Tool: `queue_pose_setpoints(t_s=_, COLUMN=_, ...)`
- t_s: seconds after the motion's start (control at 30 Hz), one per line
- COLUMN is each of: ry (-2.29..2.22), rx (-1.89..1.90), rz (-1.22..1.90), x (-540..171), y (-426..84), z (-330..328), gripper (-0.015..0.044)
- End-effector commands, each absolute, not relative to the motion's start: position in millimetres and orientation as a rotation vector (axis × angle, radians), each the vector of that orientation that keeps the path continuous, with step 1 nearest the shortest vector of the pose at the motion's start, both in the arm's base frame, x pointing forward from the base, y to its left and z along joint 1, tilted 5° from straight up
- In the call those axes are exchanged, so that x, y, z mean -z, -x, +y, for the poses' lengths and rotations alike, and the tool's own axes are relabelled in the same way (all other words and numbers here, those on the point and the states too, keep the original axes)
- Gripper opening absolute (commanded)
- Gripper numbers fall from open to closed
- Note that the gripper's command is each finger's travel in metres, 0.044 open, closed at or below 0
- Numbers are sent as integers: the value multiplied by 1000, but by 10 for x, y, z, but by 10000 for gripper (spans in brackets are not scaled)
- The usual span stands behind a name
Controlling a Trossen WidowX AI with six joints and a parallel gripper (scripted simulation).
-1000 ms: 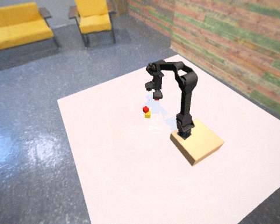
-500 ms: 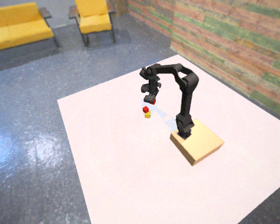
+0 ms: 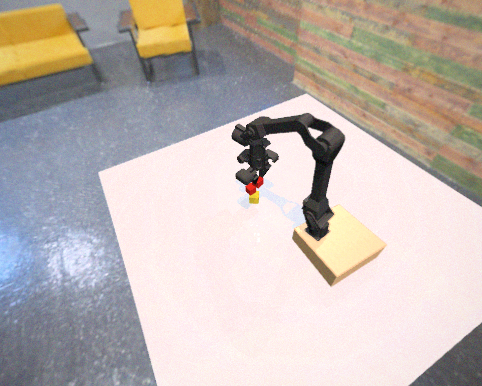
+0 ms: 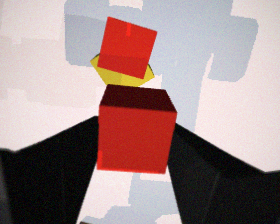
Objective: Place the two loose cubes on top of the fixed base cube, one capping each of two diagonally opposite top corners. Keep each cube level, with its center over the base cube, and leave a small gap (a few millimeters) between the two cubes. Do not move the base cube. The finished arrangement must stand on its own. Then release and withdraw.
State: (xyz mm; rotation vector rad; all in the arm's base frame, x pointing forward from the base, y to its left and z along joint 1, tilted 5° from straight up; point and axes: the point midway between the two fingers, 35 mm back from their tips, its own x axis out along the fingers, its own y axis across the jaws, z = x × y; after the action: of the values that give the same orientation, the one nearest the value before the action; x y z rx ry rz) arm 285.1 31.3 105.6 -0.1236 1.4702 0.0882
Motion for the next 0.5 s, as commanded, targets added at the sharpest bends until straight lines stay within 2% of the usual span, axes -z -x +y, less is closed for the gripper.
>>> queue_pose_setpoints(t_s=0.0, ry=52, rx=-20, rz=1470, x=-1042, y=-2791, z=396, gripper=105)
queue_pose_setpoints(t_s=0.47, ry=-18, rx=26, rz=1481, x=-808, y=-2789, z=421, gripper=105)
